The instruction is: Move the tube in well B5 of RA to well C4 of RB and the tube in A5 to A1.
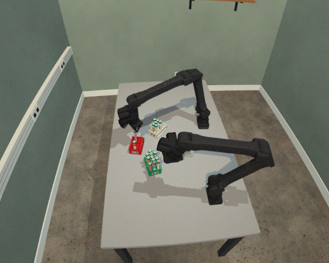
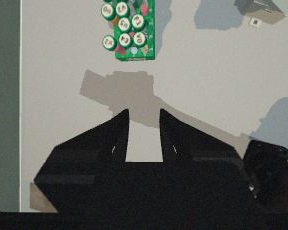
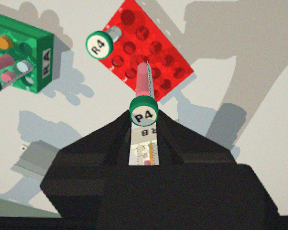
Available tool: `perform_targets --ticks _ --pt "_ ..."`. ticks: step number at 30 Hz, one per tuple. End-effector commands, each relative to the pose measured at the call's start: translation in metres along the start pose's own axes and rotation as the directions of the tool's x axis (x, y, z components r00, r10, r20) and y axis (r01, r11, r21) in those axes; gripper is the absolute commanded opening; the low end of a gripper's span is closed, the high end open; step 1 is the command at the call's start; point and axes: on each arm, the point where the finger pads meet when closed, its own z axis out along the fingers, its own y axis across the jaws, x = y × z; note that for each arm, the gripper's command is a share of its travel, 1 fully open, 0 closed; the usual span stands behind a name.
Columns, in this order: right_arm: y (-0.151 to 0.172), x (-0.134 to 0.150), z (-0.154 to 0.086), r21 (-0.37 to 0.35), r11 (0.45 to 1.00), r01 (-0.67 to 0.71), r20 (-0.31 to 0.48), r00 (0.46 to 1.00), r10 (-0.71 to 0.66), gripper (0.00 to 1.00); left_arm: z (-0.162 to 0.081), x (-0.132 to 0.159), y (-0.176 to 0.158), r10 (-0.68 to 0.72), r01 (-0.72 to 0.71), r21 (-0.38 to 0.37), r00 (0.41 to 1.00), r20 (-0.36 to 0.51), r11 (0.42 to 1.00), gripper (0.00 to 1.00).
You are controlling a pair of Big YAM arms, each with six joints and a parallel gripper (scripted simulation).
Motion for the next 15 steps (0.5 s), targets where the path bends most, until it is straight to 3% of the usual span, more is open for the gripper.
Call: perform_targets --ticks 1,11,14,15 --pt "0.008 -0.011 0.004 0.002 1.000 0.004 0.013 1.000 -0.004 0.00 -0.012 -0.009 0.009 0.012 -0.012 -0.032 1.000 0.014 0.999 0.30" --pt "0.010 -0.006 0.012 -0.001 1.000 0.005 -0.001 1.000 -0.005 0.00 -0.012 -0.009 0.009 0.012 -0.012 -0.032 1.000 0.014 0.999 0.30" --pt "0.009 -0.008 0.011 0.000 1.000 0.005 0.005 1.000 -0.005 0.00 -0.012 -0.009 0.009 0.012 -0.012 -0.032 1.000 0.014 0.999 0.30" --pt "0.007 -0.020 -0.002 0.007 1.000 0.005 0.040 0.999 -0.005 0.00 -0.012 -0.009 0.009 0.012 -0.012 -0.032 1.000 0.014 0.999 0.30"
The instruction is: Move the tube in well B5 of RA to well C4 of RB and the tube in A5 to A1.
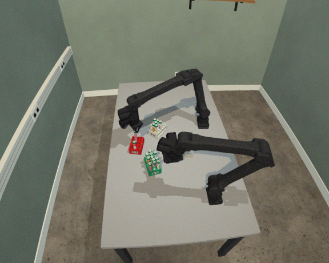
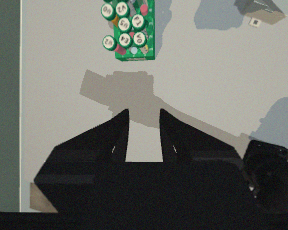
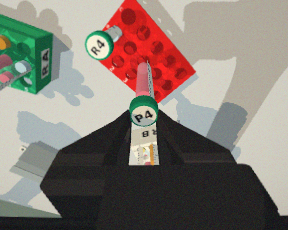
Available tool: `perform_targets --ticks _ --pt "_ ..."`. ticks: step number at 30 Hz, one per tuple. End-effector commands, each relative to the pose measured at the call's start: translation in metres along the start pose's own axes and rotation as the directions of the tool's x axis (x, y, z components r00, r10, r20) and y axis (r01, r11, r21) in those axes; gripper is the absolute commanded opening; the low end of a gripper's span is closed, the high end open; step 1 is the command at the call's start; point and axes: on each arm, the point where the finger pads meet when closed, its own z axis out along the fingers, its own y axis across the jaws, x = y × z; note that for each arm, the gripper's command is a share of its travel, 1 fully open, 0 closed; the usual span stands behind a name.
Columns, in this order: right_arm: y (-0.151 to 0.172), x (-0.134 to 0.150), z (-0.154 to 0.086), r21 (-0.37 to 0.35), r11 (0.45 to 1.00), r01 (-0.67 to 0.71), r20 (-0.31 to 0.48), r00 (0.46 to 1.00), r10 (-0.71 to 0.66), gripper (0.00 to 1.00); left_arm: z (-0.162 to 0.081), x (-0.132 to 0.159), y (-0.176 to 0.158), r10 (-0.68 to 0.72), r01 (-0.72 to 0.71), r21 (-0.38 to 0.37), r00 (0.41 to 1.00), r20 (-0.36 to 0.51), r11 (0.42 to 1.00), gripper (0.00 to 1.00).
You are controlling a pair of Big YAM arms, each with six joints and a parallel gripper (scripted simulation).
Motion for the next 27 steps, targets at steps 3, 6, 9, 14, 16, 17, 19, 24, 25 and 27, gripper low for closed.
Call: perform_targets --ticks 3,6,9,14,16,17,19,24,25,27 --pt "0.006 -0.019 -0.005 0.007 1.000 0.004 0.037 0.999 -0.005 0.00 -0.012 -0.009 0.009 0.012 -0.012 -0.032 1.000 0.014 0.999 0.30" --pt "0.007 -0.014 0.003 0.004 1.000 0.004 0.022 1.000 -0.004 0.00 -0.012 -0.009 0.009 0.012 -0.012 -0.032 1.000 0.014 0.999 0.30" --pt "0.008 -0.007 0.012 -0.001 1.000 0.004 0.001 1.000 -0.004 0.00 -0.012 -0.009 0.009 0.012 -0.012 -0.032 1.000 0.014 0.999 0.30" --pt "0.008 -0.011 0.009 0.002 1.000 0.004 0.013 1.000 -0.004 0.00 -0.012 -0.009 0.009 0.012 -0.012 -0.032 1.000 0.014 0.999 0.30" --pt "0.008 -0.011 0.009 0.002 1.000 0.004 0.013 1.000 -0.004 0.00 -0.012 -0.009 0.009 0.012 -0.012 -0.032 1.000 0.014 0.999 0.30" --pt "0.009 -0.006 0.012 -0.001 1.000 0.004 -0.002 1.000 -0.004 0.00 -0.012 -0.009 0.009 0.012 -0.012 -0.032 1.000 0.014 0.999 0.30" --pt "0.008 -0.010 0.011 0.001 1.000 0.004 0.011 1.000 -0.004 0.00 -0.012 -0.009 0.009 0.012 -0.012 -0.032 1.000 0.014 0.999 0.30" --pt "0.007 -0.014 0.008 0.003 1.000 0.004 0.020 1.000 -0.004 0.00 -0.012 -0.009 0.009 0.012 -0.012 -0.032 1.000 0.014 0.999 0.30" --pt "0.007 -0.014 0.010 0.003 1.000 0.004 0.019 1.000 -0.004 0.00 -0.012 -0.009 0.009 0.012 -0.012 -0.032 1.000 0.014 0.999 0.30" --pt "0.008 -0.012 0.013 0.002 1.000 0.004 0.013 1.000 -0.004 0.00 -0.012 -0.009 0.009 0.012 -0.012 -0.032 1.000 0.014 0.999 0.30"
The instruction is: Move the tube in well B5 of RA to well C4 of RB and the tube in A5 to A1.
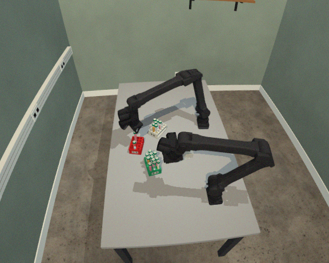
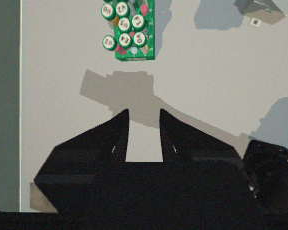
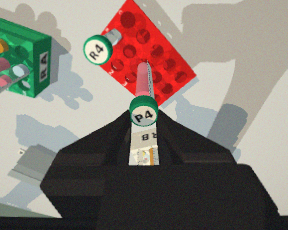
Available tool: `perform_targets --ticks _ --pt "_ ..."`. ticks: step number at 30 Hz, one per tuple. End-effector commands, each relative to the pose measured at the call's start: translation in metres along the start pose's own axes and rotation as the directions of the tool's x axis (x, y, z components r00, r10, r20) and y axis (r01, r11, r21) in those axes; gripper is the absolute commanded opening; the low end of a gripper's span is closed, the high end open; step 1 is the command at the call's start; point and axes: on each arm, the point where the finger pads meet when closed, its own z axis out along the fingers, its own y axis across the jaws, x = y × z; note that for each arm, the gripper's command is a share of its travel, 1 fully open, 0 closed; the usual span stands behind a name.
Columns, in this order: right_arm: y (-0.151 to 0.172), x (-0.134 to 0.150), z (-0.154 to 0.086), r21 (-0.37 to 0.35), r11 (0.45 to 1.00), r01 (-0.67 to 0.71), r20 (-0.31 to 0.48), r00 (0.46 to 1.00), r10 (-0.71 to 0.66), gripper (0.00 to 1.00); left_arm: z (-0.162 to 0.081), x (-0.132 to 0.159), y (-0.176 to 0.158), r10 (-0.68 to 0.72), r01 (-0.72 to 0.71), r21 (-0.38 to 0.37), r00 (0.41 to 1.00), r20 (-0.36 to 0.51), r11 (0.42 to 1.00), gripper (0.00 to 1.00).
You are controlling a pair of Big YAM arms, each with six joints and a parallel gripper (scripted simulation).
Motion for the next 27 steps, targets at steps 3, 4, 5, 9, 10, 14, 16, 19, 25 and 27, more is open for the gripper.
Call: perform_targets --ticks 3,4,5,9,10,14,16,19,25,27 --pt "0.008 -0.008 0.009 -0.001 1.000 0.005 0.002 1.000 -0.005 0.00 -0.012 -0.009 0.009 0.012 -0.012 -0.032 1.000 0.014 0.999 0.30" --pt "0.008 -0.010 0.008 0.000 1.000 0.005 0.006 1.000 -0.005 0.00 -0.012 -0.009 0.009 0.012 -0.012 -0.032 1.000 0.014 0.999 0.30" --pt "0.008 -0.010 0.008 0.000 1.000 0.005 0.006 1.000 -0.005 0.00 -0.012 -0.009 0.009 0.012 -0.012 -0.032 1.000 0.014 0.999 0.30" --pt "0.009 -0.008 0.011 -0.001 1.000 0.005 0.001 1.000 -0.005 0.00 -0.012 -0.009 0.009 0.012 -0.012 -0.032 1.000 0.014 0.999 0.30" --pt "0.008 -0.008 0.011 -0.001 1.000 0.005 0.002 1.000 -0.005 0.00 -0.012 -0.009 0.009 0.012 -0.012 -0.032 1.000 0.014 0.999 0.30" --pt "0.008 -0.008 0.012 -0.001 1.000 0.005 0.002 1.000 -0.005 0.00 -0.012 -0.009 0.009 0.012 -0.012 -0.032 1.000 0.014 0.999 0.30" --pt "0.008 -0.010 0.011 0.000 1.000 0.005 0.005 1.000 -0.005 0.00 -0.012 -0.009 0.009 0.012 -0.012 -0.032 1.000 0.014 0.999 0.30" --pt "0.008 -0.011 0.009 0.001 1.000 0.005 0.009 1.000 -0.005 0.00 -0.012 -0.009 0.009 0.012 -0.012 -0.032 1.000 0.014 0.999 0.30" --pt "0.006 -0.018 0.004 0.005 1.000 0.005 0.030 1.000 -0.005 0.00 -0.012 -0.009 0.009 0.012 -0.012 -0.032 1.000 0.014 0.999 0.30" --pt "0.007 -0.015 0.009 0.003 1.000 0.005 0.020 1.000 -0.005 0.00 -0.012 -0.009 0.009 0.012 -0.012 -0.032 1.000 0.014 0.999 0.30"
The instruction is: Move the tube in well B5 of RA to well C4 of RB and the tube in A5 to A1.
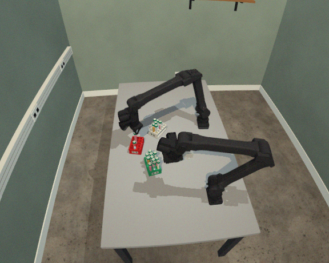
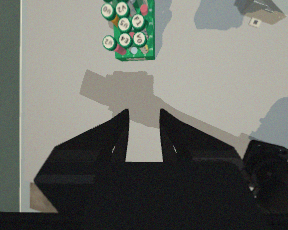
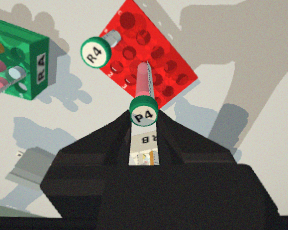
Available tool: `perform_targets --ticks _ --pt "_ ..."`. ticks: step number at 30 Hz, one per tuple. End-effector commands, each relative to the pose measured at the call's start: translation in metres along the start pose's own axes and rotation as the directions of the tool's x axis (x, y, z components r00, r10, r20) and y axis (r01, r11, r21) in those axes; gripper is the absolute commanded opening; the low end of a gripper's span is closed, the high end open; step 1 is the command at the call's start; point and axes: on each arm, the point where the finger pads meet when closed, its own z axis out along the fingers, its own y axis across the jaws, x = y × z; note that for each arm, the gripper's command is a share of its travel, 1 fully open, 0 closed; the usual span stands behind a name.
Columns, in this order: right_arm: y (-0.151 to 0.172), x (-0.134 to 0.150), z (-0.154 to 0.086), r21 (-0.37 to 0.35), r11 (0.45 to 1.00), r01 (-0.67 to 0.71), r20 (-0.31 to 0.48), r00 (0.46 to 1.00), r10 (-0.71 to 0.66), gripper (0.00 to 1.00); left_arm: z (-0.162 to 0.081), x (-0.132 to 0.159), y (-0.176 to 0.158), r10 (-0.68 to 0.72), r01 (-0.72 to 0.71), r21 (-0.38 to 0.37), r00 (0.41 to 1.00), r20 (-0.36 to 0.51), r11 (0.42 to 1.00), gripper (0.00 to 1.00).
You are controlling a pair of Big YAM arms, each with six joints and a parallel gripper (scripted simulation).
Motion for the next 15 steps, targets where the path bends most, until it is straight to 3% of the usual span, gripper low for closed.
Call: perform_targets --ticks 1,15 --pt "0.007 -0.012 0.004 0.002 1.000 0.005 0.015 1.000 -0.005 0.00 -0.012 -0.009 0.009 0.012 -0.012 -0.032 1.000 0.014 0.999 0.30" --pt "0.009 -0.006 0.018 -0.002 1.000 0.005 -0.004 1.000 -0.005 0.00 -0.012 -0.009 0.009 0.012 -0.012 -0.032 1.000 0.014 0.999 0.30"
